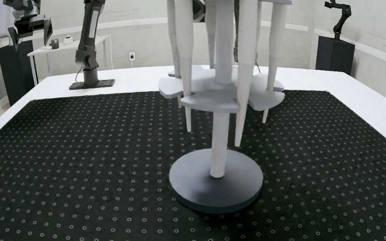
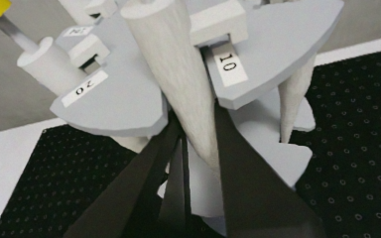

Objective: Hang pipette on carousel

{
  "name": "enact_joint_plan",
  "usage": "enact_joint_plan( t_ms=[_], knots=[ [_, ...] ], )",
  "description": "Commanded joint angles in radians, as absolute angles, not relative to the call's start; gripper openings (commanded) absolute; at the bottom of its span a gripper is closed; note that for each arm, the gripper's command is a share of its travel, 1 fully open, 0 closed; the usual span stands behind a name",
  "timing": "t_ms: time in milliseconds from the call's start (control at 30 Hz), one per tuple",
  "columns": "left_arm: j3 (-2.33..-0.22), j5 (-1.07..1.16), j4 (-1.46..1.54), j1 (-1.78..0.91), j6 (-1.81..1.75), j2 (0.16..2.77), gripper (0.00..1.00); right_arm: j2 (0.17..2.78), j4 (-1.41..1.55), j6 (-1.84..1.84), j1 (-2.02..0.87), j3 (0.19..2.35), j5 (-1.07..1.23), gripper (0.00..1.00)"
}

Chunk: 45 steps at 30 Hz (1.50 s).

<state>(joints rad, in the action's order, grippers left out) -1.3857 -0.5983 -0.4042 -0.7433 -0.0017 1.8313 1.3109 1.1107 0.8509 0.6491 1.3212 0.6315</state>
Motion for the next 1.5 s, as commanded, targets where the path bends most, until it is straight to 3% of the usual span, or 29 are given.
enact_joint_plan(
  t_ms=[0,167,1333,1467],
  knots=[
    [-1.433,-0.614,-0.432,-0.736,0.004,1.795,0.12,1.317,1.102,0.856,0.658,1.341,0.648,1.00],
    [-1.526,-0.838,-0.390,-0.810,0.003,1.905,0.12,1.317,1.102,0.856,0.658,1.341,0.648,1.00],
    [-1.543,-0.859,-0.405,-0.799,0.003,1.879,0.12,1.317,1.102,0.856,0.658,1.341,0.648,1.00],
    [-1.642,-1.026,-0.361,-0.847,0.006,1.990,0.12,1.317,1.102,0.856,0.658,1.341,0.648,1.00]
  ],
)
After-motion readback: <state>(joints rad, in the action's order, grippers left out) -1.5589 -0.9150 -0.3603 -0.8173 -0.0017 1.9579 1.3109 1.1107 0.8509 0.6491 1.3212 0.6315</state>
